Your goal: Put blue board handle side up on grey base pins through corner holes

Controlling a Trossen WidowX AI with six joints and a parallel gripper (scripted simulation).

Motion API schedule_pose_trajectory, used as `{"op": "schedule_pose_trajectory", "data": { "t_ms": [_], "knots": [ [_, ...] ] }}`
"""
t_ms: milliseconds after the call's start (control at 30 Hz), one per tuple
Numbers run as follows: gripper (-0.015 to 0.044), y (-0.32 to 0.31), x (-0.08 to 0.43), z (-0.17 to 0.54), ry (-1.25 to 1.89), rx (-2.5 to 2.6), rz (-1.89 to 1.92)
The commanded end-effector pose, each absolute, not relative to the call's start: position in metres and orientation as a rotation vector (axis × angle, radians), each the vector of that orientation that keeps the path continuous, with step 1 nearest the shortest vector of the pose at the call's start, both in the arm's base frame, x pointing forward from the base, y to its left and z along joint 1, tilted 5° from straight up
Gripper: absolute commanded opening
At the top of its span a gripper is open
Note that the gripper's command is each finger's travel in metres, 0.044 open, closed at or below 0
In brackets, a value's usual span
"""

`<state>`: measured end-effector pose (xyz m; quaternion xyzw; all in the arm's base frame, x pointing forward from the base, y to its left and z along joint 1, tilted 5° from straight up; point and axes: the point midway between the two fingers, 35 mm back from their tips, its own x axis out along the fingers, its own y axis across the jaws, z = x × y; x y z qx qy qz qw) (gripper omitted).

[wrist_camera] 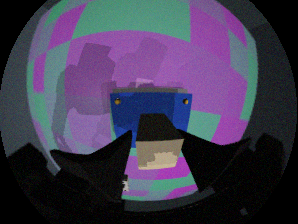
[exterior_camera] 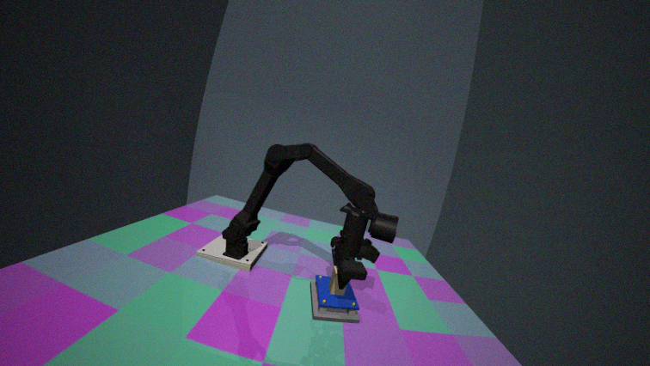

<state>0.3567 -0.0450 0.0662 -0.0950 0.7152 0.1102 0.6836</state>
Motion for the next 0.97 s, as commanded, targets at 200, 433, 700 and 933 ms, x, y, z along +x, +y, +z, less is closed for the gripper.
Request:
{"op": "schedule_pose_trajectory", "data": {
  "t_ms": [200, 433, 700, 933],
  "knots": [
    [0.044, -0.045, 0.358, 0.086, 1.603, -0.214, 0.246],
    [0.044, -0.045, 0.358, 0.106, 1.604, -0.213, 0.247],
    [0.044, -0.046, 0.357, 0.149, 1.608, -0.213, 0.248],
    [0.044, -0.046, 0.357, 0.149, 1.608, -0.213, 0.248]
  ]
}}
